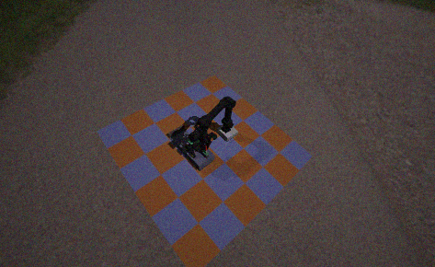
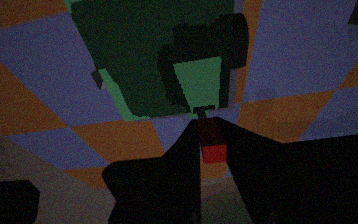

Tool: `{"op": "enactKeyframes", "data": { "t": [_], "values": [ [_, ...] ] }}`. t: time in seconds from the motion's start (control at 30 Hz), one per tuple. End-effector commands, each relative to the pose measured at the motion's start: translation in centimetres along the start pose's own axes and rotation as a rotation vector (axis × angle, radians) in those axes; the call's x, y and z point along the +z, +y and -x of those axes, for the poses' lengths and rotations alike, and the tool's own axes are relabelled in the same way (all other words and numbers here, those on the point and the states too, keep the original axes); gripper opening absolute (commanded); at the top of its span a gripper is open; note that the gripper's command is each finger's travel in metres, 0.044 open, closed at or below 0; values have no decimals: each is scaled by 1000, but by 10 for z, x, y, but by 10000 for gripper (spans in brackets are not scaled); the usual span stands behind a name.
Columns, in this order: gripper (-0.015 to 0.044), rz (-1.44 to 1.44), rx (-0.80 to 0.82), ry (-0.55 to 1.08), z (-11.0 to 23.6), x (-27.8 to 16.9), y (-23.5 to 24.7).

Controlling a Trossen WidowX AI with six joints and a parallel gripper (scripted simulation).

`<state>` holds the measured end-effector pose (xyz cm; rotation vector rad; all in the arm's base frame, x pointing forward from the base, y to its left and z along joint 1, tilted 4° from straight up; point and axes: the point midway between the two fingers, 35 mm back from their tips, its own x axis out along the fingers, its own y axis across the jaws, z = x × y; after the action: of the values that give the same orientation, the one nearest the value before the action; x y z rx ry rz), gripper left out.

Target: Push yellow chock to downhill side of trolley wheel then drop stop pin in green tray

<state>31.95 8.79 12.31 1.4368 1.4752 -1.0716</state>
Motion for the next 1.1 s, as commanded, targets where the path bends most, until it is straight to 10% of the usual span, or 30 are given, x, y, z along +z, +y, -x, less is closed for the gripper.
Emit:
{"op": "enactKeyframes", "data": {
  "t": [0.0, 1.07],
  "values": [
    [0, 7, 3, 5, 5, -2, 0],
    [0, 7, 3, 5, 22, -8, 1]
  ]
}}
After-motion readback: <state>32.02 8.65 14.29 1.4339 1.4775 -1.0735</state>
